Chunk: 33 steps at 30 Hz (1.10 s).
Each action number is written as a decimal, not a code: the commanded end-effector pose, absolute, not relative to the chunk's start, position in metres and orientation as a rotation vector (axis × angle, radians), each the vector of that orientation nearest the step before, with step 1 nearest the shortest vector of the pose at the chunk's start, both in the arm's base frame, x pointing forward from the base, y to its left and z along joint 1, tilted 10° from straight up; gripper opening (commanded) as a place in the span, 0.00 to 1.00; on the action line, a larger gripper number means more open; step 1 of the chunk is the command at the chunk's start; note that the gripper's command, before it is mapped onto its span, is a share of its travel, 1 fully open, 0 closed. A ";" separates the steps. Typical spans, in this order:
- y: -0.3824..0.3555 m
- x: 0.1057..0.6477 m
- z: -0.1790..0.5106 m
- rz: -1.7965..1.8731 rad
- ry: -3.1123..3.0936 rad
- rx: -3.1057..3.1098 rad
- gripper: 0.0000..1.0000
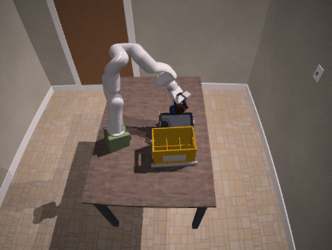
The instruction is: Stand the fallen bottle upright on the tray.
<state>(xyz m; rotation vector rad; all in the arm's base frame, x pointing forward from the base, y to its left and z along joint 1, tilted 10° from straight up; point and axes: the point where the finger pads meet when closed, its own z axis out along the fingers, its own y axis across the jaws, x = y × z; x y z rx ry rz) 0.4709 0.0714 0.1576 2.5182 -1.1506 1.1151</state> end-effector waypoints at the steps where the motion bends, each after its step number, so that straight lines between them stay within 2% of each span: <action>1: 0.072 0.472 0.159 1.126 -1.150 2.512 0.00; 33: 0.073 0.471 0.159 1.298 -1.109 2.374 0.00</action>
